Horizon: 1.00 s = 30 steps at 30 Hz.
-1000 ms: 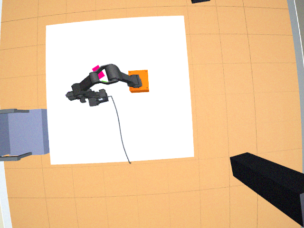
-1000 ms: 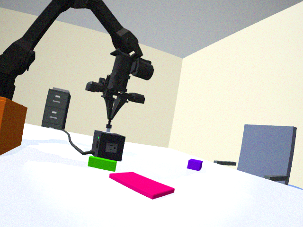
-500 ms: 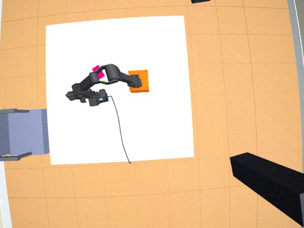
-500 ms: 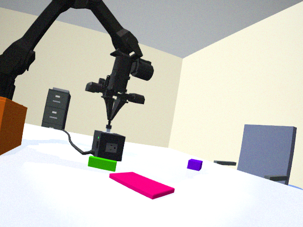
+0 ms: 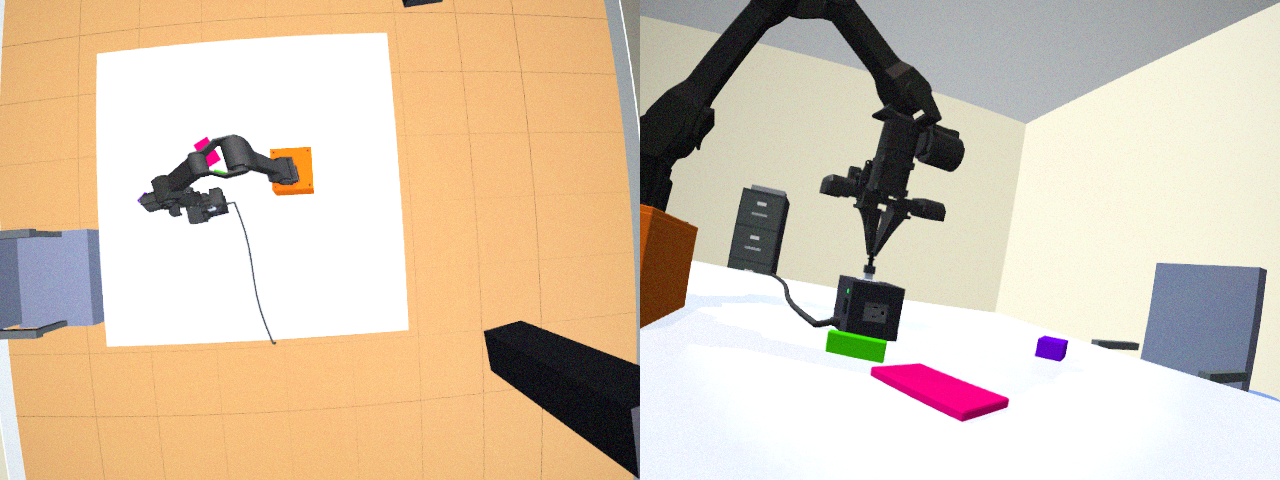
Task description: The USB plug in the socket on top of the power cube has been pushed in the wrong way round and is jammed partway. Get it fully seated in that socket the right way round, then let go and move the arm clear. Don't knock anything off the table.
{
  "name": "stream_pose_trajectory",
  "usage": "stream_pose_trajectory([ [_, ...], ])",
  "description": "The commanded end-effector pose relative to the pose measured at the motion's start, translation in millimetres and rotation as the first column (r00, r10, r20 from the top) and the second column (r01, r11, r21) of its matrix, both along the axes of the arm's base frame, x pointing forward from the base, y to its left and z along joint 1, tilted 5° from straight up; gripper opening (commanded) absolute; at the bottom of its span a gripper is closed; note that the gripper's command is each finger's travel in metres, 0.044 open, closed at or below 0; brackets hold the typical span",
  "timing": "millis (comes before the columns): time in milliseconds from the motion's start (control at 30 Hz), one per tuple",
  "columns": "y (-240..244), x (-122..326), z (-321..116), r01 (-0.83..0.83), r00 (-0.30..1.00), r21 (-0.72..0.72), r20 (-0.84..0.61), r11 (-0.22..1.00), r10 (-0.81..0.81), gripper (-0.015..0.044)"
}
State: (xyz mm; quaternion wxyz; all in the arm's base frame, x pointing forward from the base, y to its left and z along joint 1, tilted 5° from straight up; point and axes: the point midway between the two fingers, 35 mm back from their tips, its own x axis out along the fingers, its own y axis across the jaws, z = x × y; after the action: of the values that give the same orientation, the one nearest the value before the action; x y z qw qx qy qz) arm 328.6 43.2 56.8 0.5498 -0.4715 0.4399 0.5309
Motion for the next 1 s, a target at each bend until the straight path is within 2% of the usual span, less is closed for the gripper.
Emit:
stream_pose_trajectory([
  [0, 0.6, -0.3, -1.5, -0.003, 1.0, 0.003, -0.001, 1.0, 0.003, 0.0],
  [967, 0.9, -0.2, -5.0, -0.003, 1.0, 0.003, -0.001, 1.0, 0.003, 0.0],
])
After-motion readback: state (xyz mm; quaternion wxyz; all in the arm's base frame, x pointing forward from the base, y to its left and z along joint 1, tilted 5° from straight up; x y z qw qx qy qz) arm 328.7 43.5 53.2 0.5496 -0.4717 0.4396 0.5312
